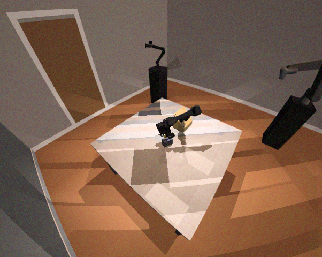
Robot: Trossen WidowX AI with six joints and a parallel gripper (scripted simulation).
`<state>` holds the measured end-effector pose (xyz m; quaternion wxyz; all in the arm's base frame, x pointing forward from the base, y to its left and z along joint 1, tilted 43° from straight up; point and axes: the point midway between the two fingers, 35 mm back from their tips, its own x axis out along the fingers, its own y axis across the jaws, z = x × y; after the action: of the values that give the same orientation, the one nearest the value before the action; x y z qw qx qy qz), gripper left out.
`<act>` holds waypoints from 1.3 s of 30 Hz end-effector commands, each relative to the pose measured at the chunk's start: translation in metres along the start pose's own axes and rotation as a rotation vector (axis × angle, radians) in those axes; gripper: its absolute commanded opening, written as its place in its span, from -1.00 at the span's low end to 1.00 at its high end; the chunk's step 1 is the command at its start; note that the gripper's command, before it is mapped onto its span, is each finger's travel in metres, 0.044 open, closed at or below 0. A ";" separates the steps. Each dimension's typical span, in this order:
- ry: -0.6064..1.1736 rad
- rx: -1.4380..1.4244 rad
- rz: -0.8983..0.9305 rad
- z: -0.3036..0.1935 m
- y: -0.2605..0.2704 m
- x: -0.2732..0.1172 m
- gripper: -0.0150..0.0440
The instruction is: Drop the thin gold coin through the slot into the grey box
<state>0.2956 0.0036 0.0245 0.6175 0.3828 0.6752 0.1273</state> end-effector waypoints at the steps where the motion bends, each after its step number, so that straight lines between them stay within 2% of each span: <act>1: 0.000 0.002 0.005 -0.001 0.005 0.000 -0.48; 39: 0.000 0.002 -0.001 -0.001 0.006 0.002 -0.49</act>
<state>0.2978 0.0079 0.0285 0.6186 0.3818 0.6749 0.1267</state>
